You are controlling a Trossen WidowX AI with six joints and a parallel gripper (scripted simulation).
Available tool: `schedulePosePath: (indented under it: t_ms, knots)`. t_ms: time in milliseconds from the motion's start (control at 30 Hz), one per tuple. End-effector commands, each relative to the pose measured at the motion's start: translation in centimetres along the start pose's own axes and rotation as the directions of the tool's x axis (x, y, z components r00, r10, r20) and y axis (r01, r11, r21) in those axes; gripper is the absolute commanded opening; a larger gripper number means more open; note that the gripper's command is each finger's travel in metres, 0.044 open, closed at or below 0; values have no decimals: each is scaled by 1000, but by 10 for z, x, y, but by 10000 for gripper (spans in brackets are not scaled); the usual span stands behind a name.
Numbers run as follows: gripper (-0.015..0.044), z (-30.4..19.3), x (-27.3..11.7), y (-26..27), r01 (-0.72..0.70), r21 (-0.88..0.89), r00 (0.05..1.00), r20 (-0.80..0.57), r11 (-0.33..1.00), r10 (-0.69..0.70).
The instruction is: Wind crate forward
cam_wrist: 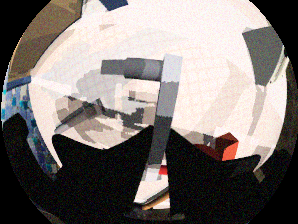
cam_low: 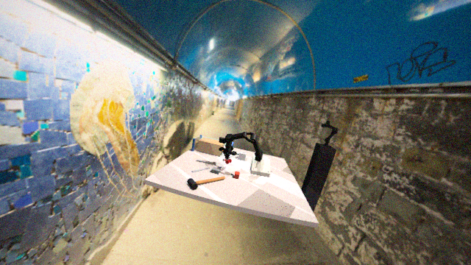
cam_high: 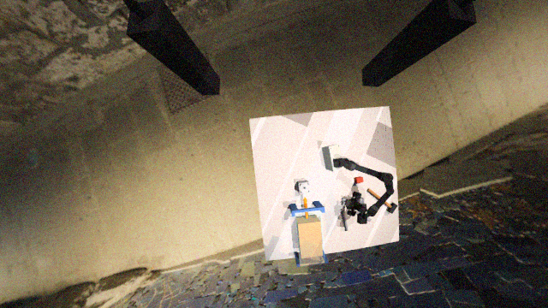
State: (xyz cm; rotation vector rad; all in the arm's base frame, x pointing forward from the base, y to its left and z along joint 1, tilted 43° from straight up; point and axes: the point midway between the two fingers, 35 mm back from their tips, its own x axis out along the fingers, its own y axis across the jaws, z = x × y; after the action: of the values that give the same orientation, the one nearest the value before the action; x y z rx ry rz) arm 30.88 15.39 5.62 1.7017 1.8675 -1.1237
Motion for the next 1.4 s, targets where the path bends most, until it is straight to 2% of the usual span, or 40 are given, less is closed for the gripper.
schedulePosePath:
  t_ms: [0,300,833,1367]
  knots:
    - [0,-2,-59,-9,-23,-13,1000,-12,1000,23]
    - [0,7,-61,-2,-34,-36,999,-13,999,34]
    - [0,97,-76,35,-54,-361,997,36,931,72]
    - [0,193,-86,46,-17,-647,995,64,762,76]
